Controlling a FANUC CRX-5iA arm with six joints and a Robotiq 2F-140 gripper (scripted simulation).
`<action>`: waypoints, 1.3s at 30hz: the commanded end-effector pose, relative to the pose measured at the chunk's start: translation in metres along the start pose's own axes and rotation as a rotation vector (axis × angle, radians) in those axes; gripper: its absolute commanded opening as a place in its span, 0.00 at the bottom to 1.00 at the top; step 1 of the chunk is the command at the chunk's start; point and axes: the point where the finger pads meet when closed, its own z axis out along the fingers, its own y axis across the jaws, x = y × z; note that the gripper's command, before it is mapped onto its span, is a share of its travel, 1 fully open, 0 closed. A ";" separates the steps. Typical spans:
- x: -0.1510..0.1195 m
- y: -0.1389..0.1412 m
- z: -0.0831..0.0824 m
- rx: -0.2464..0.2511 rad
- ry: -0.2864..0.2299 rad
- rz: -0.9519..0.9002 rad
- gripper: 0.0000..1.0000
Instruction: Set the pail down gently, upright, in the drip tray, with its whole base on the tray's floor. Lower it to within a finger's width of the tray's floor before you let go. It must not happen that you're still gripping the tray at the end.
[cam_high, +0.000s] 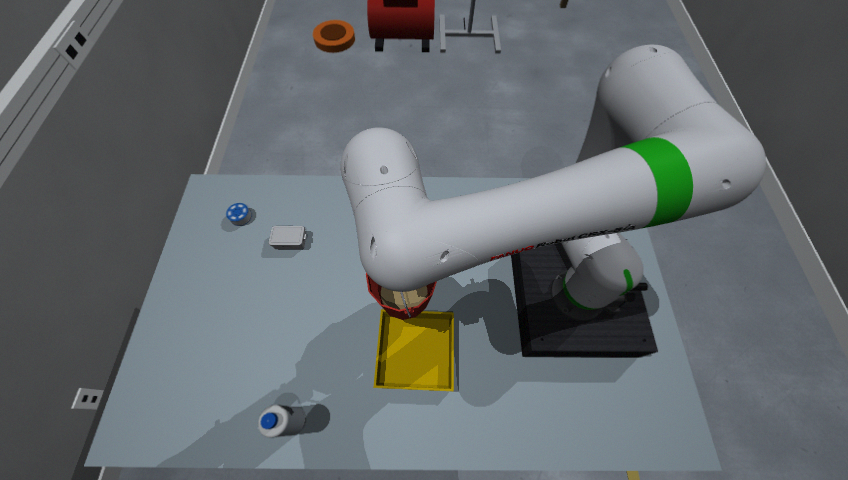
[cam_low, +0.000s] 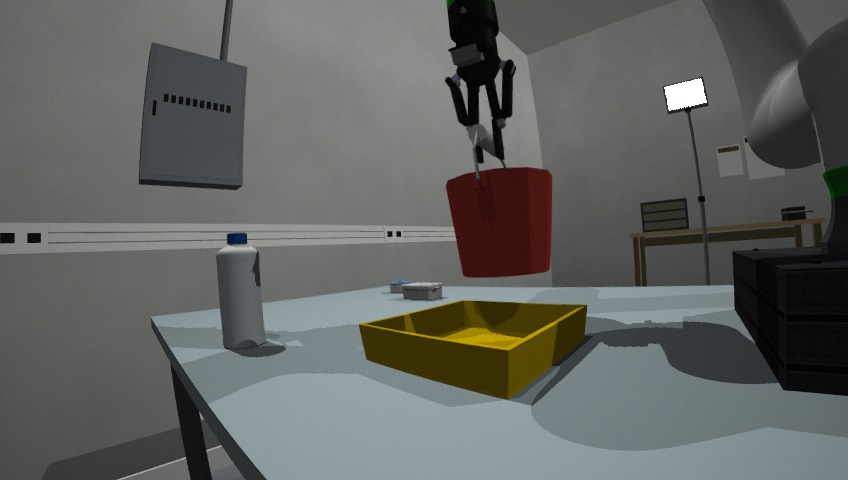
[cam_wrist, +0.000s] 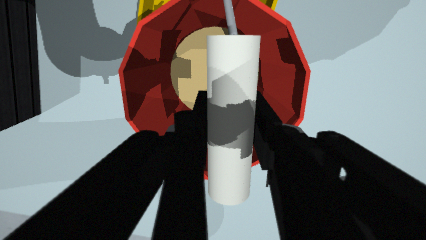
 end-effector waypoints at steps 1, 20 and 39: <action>0.008 0.000 -0.001 -0.002 -0.001 0.000 0.10; 0.058 0.000 -0.001 -0.002 -0.001 0.000 0.10; 0.100 -0.001 -0.001 -0.002 -0.001 0.000 0.10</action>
